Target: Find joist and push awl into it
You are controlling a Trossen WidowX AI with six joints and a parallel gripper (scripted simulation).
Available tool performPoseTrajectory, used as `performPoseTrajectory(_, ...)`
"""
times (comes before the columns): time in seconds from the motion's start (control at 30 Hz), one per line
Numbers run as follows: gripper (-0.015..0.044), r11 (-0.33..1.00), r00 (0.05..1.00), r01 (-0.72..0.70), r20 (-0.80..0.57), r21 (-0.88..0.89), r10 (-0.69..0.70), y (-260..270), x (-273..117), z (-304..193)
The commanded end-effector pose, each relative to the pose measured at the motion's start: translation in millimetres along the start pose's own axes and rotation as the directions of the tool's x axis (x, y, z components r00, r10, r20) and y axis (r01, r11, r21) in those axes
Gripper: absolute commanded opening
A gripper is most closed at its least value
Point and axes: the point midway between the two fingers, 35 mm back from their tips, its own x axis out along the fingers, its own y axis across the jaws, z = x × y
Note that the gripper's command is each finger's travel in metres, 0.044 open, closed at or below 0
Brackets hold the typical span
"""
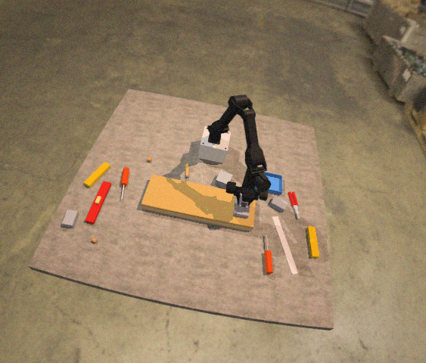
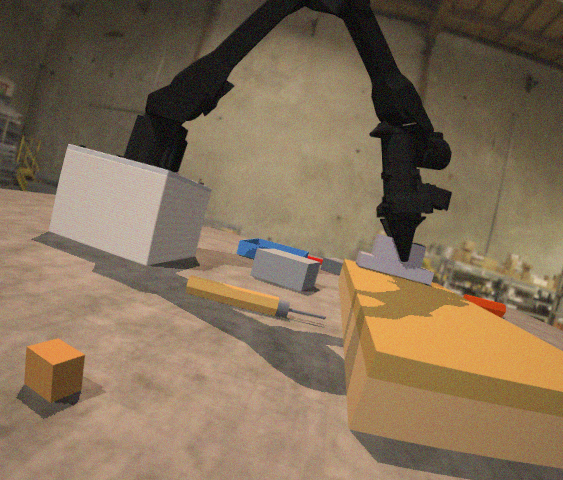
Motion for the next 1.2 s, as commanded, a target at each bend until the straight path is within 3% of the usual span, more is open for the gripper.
performPoseTrajectory(0.0,0.0000,1.000,1.000,0.000,0.000,-0.001,0.000,-0.4,-0.1,-0.2)
performPoseTrajectory(1.17,0.0000,1.000,1.000,0.007,-0.001,-0.002,-0.007,-61.2,1.4,0.1)
